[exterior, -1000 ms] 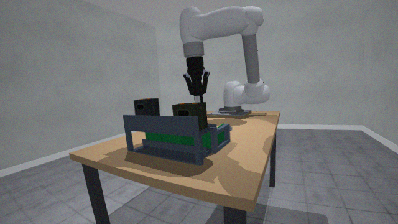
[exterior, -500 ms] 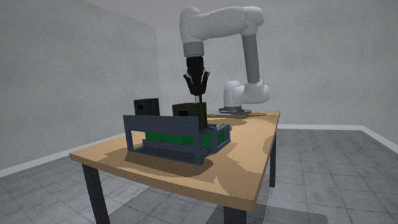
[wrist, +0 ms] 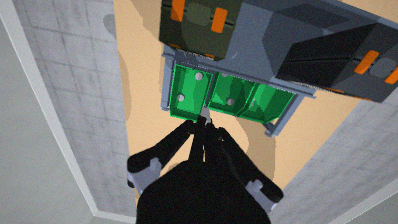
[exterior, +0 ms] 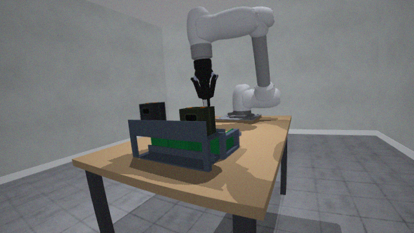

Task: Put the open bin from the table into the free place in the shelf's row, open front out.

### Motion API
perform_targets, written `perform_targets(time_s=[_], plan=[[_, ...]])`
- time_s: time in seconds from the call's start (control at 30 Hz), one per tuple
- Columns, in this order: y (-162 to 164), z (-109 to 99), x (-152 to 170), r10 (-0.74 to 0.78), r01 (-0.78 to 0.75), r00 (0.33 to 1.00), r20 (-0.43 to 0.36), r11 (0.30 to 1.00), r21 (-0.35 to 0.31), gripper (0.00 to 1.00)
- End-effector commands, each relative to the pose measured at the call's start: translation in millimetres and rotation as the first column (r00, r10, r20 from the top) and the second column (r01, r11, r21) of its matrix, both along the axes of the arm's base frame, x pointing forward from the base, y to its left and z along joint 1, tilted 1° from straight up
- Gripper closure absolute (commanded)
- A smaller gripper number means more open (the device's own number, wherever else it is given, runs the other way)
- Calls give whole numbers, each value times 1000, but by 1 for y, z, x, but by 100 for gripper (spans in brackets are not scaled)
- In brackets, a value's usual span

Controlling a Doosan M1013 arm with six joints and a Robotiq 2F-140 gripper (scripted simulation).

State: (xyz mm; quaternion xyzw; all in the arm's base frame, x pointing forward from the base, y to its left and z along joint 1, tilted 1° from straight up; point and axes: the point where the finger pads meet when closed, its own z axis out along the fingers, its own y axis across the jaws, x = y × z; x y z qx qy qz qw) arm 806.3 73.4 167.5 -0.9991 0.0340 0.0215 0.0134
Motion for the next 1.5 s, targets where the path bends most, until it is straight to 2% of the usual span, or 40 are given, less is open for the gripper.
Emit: perform_targets(time_s=[0.0,0.43,0.57,0.83,0.9,0.97,1.0,1.03,1.23,1.47], plan=[[0,0,0,0,0,1000,0,1000,0,100],[1,0,-2,-30,30,1000,0,1000,-1,100],[8,-3,-13,-190,190,982,1,982,-8,100],[22,-8,-37,-503,503,864,7,864,-19,100],[25,-10,-43,-569,569,822,8,822,-21,100],[25,-10,-43,-569,569,822,8,822,-21,100],[28,-12,-50,-646,646,764,10,763,-22,100],[30,-12,-54,-680,680,733,11,733,-23,100],[38,-17,-71,-828,828,561,15,561,-25,100],[47,-22,-92,-949,949,315,18,315,-24,100]])
